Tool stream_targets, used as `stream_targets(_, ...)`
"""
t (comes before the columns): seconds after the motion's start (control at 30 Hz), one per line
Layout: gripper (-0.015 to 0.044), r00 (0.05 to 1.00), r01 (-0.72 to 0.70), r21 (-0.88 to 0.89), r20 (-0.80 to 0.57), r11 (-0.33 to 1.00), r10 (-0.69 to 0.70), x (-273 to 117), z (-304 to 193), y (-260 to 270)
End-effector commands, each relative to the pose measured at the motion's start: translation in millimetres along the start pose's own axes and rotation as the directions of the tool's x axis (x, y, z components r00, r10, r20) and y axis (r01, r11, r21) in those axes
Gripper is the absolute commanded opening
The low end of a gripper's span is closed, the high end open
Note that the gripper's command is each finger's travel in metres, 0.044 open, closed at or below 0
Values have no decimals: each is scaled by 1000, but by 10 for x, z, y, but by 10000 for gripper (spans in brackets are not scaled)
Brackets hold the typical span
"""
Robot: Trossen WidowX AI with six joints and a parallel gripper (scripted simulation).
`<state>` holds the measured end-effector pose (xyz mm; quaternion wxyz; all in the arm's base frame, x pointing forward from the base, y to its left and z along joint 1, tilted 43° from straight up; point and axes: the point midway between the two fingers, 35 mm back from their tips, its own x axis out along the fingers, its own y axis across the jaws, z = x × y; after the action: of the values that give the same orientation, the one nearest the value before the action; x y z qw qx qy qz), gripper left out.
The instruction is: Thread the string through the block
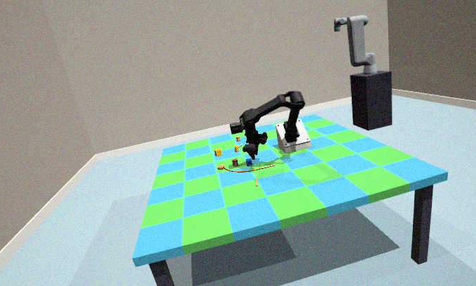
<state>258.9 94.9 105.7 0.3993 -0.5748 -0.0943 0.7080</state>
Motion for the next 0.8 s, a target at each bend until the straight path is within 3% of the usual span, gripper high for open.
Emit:
stream_targets(0.0, 368, 1000, 14, -500, 6, 866, -13, -12, 418, -152)
stream_targets(0.1, 440, 1000, 14, -500, 6, 866, -13, -12, 418, -152)
stream_targets(0.3, 440, 1000, 14, -500, 6, 866, -13, -12, 418, -152)
stream_targets(0.7, 125, 1000, 14, -500, 6, 866, -13, -12, 418, -152)
stream_targets(0.77, 122, 1000, 14, -500, 6, 866, -13, -12, 418, -152)
